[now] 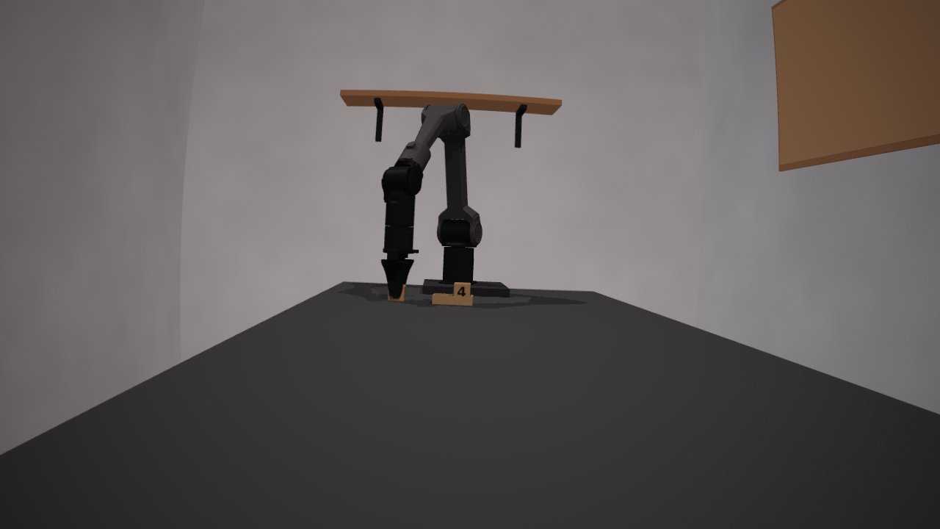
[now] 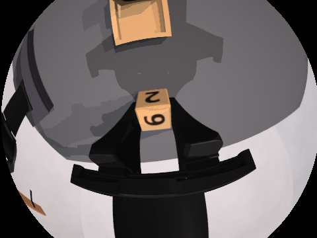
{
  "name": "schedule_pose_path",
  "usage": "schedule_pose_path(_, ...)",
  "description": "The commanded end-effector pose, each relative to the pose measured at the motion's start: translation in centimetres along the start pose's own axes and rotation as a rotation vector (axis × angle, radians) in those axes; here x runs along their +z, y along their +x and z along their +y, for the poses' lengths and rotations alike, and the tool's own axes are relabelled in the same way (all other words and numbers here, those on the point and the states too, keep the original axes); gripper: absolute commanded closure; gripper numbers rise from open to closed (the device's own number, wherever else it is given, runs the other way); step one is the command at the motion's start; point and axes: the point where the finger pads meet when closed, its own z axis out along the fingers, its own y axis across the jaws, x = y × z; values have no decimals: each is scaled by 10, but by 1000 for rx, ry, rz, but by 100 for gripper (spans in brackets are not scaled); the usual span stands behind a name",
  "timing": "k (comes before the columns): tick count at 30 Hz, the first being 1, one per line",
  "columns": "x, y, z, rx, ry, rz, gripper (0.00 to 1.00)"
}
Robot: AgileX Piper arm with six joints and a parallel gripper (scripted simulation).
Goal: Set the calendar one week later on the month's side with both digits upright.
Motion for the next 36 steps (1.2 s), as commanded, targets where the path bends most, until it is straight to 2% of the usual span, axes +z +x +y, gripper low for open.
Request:
schedule_pose_path(1, 0, 0, 0, 1, -1, -2, 64)
schedule_pose_path(6, -17, 0, -1, 1, 4, 0, 64)
schedule_pose_path(15, -80, 0, -1, 1, 4, 0, 64)
schedule_pose_path(17, -80, 0, -1, 1, 4, 0, 64)
schedule_pose_path(23, -101, 0, 0, 1, 4, 1, 64)
schedule_pose_path(34, -100, -1, 0, 1, 0, -1, 64)
schedule_pose_path(36, -102, -20, -1, 0, -1, -1, 64)
